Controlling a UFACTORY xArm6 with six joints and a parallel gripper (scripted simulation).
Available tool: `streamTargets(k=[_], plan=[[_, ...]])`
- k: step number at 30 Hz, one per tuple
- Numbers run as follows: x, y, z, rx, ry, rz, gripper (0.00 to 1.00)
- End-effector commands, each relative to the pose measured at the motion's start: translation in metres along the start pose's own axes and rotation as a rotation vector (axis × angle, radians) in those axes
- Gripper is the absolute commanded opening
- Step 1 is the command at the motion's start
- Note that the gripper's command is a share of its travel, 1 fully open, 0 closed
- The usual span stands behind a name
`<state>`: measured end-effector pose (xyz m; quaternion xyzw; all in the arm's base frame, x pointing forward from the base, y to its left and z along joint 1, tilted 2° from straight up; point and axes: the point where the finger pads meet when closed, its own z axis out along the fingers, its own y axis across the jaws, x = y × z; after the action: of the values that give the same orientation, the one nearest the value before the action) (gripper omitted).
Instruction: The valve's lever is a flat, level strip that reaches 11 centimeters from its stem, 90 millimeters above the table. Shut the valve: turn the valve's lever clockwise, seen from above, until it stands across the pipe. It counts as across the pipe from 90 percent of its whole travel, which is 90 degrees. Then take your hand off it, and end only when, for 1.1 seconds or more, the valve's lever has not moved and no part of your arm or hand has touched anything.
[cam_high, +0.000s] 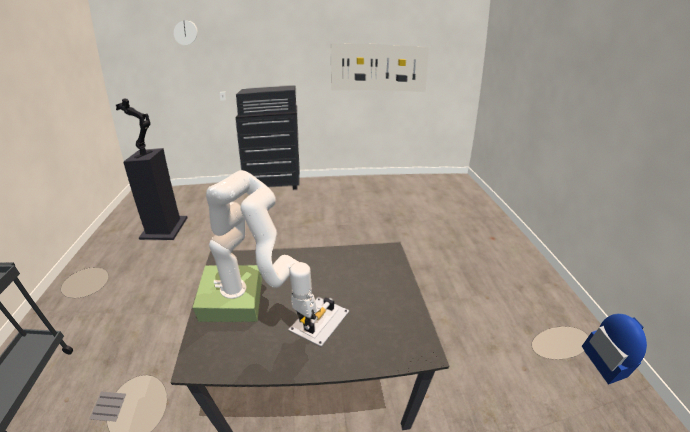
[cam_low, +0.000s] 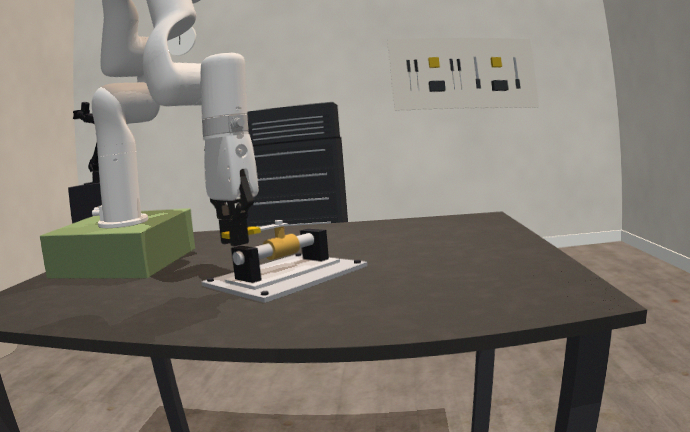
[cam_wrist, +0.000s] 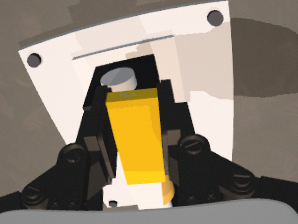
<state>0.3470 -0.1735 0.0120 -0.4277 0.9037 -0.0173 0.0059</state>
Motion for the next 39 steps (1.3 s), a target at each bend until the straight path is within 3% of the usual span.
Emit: streamTargets(k=[1,39], plan=[[0.0,0.002,-0.001,0.001,-0.001,0.026,0.0],[-0.003,0.02,-0.001,0.001,-0.001,0.228,0.0]])
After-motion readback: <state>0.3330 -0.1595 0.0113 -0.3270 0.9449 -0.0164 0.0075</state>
